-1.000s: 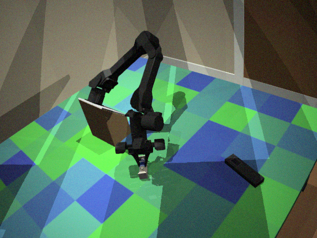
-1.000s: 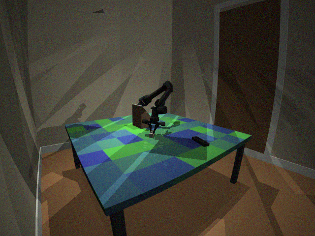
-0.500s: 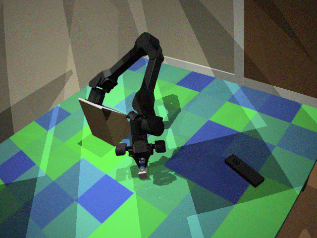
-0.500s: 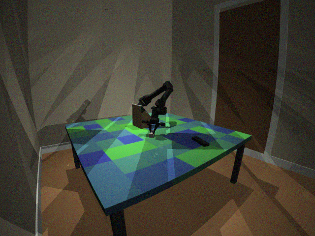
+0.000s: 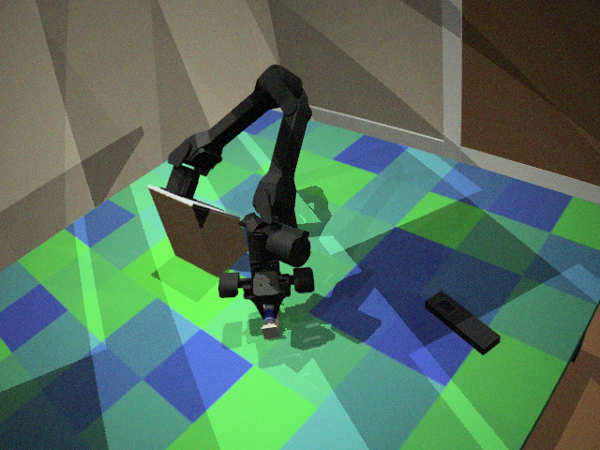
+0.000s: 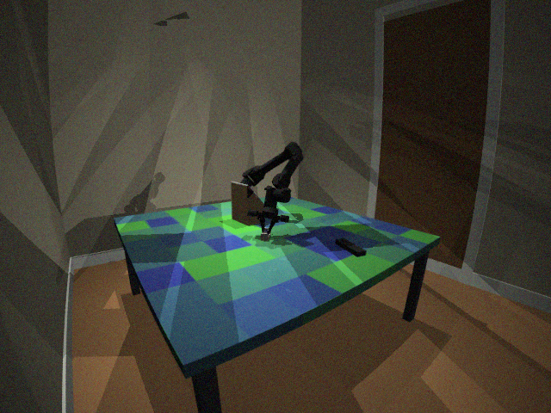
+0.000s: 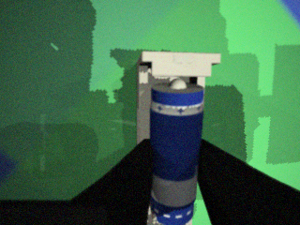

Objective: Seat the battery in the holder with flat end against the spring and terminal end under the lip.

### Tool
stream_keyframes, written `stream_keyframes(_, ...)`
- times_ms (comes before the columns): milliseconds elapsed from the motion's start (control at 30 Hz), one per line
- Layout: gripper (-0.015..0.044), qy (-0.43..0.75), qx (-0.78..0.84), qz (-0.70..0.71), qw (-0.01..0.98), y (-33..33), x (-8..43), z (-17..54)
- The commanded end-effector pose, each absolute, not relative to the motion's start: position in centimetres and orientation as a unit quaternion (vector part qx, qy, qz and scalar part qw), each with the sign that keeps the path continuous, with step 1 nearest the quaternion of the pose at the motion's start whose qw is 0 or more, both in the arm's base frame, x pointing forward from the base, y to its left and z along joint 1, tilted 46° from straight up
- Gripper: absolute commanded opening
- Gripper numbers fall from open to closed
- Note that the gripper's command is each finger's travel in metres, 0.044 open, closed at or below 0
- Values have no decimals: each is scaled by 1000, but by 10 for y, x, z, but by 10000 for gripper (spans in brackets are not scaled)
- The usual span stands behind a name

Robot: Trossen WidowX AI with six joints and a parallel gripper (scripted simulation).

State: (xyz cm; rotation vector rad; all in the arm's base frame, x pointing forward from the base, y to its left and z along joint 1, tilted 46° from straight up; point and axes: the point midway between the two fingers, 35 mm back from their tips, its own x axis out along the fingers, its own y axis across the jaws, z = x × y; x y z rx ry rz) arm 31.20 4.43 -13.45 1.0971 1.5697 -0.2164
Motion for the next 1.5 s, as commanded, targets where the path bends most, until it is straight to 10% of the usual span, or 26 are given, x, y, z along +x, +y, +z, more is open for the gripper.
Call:
stream_keyframes(0, 71, 685, 467, -85, 554, 48, 306, -137)
stream_keyframes(1467, 71, 729, 468, -49, 497, 46, 317, -139)
